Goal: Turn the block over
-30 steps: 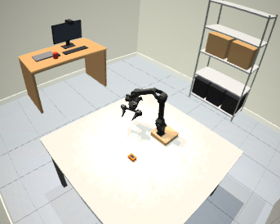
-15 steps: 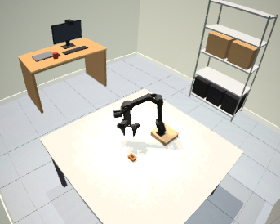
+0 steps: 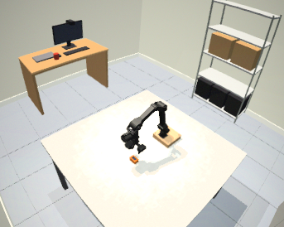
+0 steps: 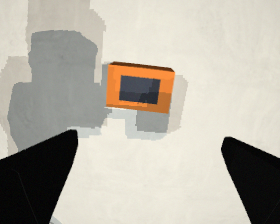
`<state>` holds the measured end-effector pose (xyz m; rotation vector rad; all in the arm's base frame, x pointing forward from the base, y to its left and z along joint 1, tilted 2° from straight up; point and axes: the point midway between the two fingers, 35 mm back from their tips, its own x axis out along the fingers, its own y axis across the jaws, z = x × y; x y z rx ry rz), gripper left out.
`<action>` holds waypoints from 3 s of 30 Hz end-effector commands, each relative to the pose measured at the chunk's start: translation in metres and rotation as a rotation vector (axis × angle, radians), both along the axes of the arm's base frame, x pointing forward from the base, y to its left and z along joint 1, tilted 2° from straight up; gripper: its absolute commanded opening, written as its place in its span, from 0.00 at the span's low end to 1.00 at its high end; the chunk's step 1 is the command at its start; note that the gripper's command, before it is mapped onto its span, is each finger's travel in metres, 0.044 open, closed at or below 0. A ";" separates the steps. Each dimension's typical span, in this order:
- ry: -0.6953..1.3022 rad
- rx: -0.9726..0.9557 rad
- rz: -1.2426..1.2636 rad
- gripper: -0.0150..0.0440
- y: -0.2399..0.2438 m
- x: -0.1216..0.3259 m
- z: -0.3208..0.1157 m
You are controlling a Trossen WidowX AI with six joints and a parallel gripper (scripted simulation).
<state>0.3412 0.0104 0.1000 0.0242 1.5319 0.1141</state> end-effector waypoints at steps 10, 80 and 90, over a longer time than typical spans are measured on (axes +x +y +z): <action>-0.005 -0.058 -0.043 1.00 0.015 0.010 -0.034; -0.005 -0.058 -0.043 0.25 0.017 0.013 -0.055; -0.092 -0.056 -0.049 0.25 0.017 0.015 -0.058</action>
